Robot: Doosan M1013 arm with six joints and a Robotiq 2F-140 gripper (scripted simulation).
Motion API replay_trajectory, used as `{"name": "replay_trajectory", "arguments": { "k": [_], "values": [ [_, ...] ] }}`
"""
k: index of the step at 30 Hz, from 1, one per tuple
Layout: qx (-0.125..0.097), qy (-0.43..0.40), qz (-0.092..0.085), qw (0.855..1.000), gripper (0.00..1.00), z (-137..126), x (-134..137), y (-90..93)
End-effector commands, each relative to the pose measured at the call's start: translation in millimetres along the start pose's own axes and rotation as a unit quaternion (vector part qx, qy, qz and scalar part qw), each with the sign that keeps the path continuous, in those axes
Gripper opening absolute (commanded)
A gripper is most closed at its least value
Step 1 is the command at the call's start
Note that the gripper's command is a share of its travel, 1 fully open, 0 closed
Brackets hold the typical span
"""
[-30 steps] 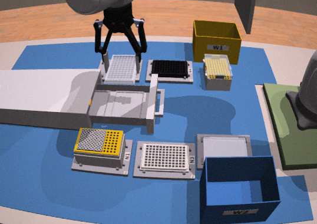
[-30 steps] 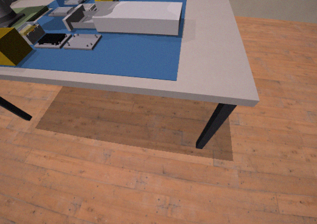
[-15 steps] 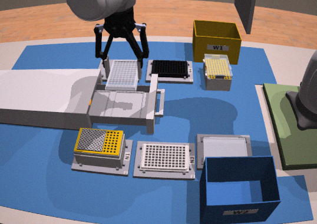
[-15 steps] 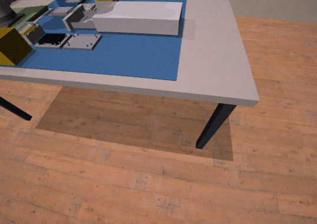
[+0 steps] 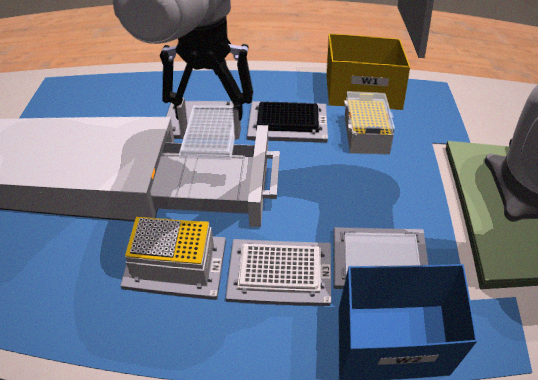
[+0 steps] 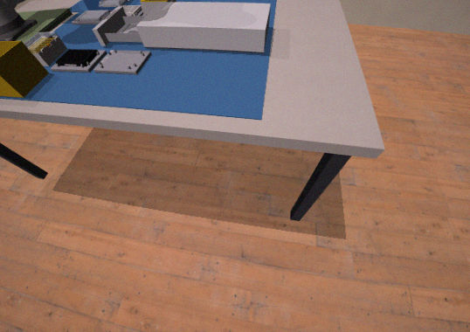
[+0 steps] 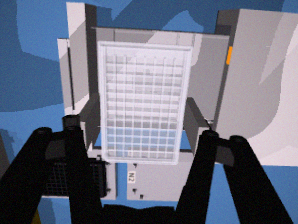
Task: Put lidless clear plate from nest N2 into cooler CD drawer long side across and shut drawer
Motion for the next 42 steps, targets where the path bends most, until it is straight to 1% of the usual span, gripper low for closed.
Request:
{"name": "replay_trajectory", "arguments": {
  "k": [1, 42],
  "values": [
    [0.0, 0.0, 0.0, 1.0, 0.0, 0, 0, 3.7],
    [0.0, 0.0, 0.0, 1.0, 0.0, -1, 0, 53.1]
  ]
}}
Point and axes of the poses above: the point where the finger pads meet when closed, its own y axis out along the fingers, its own x axis across the jaws, z = x × y, the point moved 10 cm from there along -y, back along the fingers, and after that the axes turned 11 degrees about -y, right-handed, at the moved point
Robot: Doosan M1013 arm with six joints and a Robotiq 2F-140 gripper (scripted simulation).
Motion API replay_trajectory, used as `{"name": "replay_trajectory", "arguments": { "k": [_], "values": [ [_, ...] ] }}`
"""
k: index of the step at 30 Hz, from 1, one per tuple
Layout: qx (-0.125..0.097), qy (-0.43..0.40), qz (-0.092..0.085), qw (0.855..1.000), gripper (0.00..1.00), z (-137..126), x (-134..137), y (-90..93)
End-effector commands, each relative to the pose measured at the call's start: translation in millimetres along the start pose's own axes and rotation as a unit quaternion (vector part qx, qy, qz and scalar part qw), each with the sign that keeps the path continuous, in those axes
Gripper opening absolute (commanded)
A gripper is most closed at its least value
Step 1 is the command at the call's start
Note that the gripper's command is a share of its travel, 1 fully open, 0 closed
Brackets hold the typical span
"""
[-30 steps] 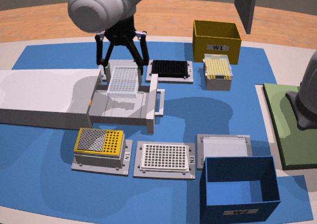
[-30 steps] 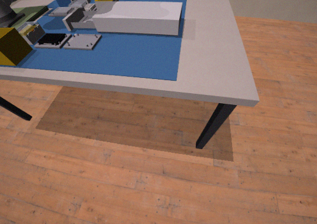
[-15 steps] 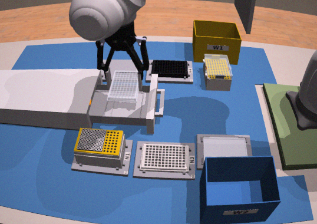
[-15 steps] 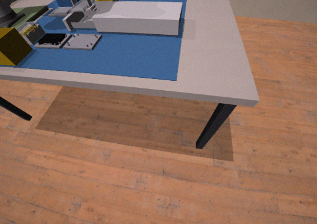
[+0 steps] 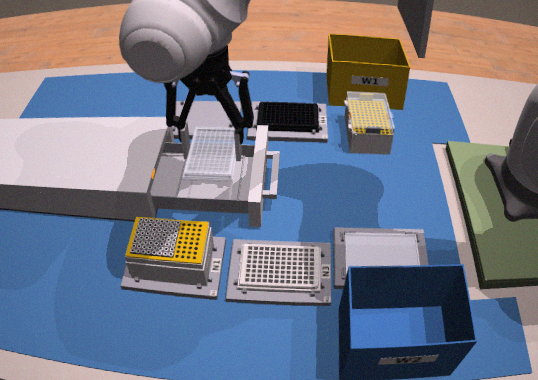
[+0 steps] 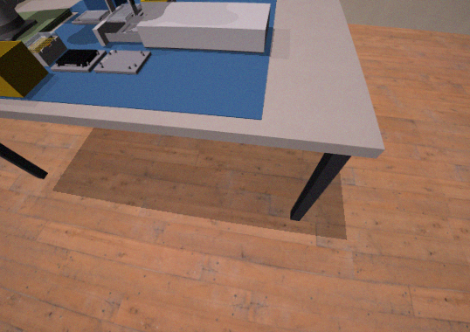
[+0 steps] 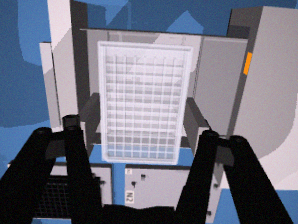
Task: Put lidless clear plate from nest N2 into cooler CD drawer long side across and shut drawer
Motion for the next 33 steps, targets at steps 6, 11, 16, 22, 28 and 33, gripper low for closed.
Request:
{"name": "replay_trajectory", "arguments": {
  "k": [6, 11, 16, 22, 28, 33],
  "values": [
    [0.0, 0.0, 0.0, 1.0, 0.0, 0, 0, 7.8],
    [0.0, 0.0, 0.0, 1.0, 0.0, 0, 0, 14.5],
    [0.0, 0.0, 0.0, 1.0, 0.0, 0, 0, 21.2],
    [0.0, 0.0, 0.0, 1.0, 0.0, 0, 0, 26.5],
    [0.0, 0.0, 0.0, 1.0, 0.0, 0, 0, 34.5],
    [0.0, 0.0, 0.0, 1.0, 0.0, 0, 0, 41.2]
  ]
}}
Point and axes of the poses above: the point where the finger pads meet when closed, its own y axis out along the fingers, its own x axis across the jaws, z = x × y, the point moved 10 cm from there along -y, back along the fingers, and after that the axes turned 11 degrees about -y, right-handed, at the moved point
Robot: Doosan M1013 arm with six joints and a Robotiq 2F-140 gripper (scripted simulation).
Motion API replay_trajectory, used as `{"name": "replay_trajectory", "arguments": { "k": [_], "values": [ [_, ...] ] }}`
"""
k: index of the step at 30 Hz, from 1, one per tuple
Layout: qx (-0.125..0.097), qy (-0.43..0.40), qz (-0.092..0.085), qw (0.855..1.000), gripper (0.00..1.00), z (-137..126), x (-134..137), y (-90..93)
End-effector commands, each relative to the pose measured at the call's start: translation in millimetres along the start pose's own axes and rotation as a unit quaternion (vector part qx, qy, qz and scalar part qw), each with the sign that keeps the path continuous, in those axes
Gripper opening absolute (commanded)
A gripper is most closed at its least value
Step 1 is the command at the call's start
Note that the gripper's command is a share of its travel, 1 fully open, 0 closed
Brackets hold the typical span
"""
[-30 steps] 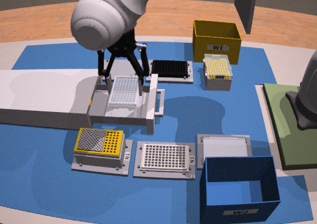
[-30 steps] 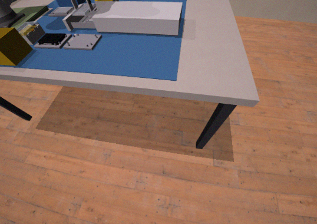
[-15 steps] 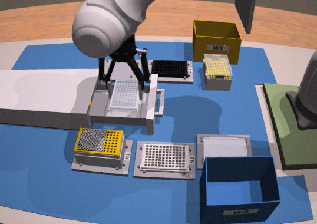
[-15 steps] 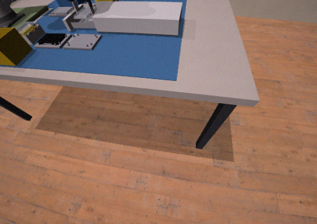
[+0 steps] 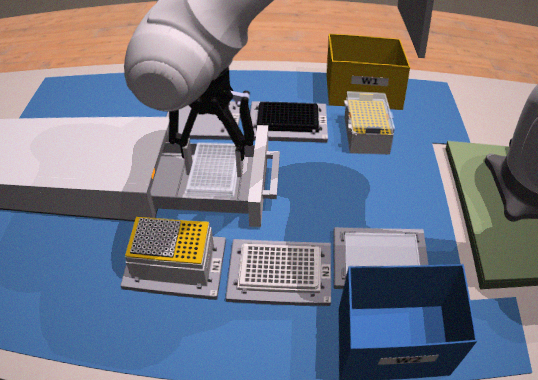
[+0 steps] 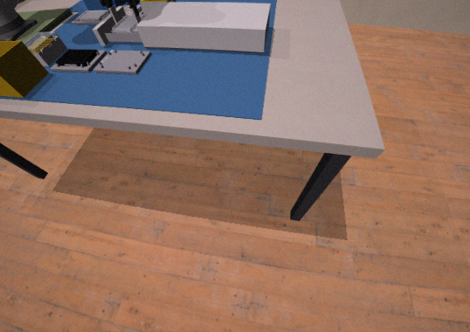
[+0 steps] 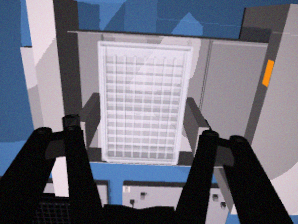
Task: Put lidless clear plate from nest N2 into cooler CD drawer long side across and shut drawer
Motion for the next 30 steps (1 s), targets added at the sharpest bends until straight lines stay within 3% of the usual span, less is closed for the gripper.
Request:
{"name": "replay_trajectory", "arguments": {
  "k": [1, 30],
  "values": [
    [0.0, 0.0, 0.0, 1.0, 0.0, 0.0, 0.0, 3.9],
    [0.0, 0.0, 0.0, 1.0, 0.0, 0.0, 0.0, 11.4]
  ]
}}
Point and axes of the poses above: the point where the finger pads meet when closed, its own y axis out along the fingers, its own x axis across the jaws, z = x × y, the point moved 10 cm from there along -y, back along the fingers, and after that the axes turned 11 degrees about -y, right-handed, at the moved point
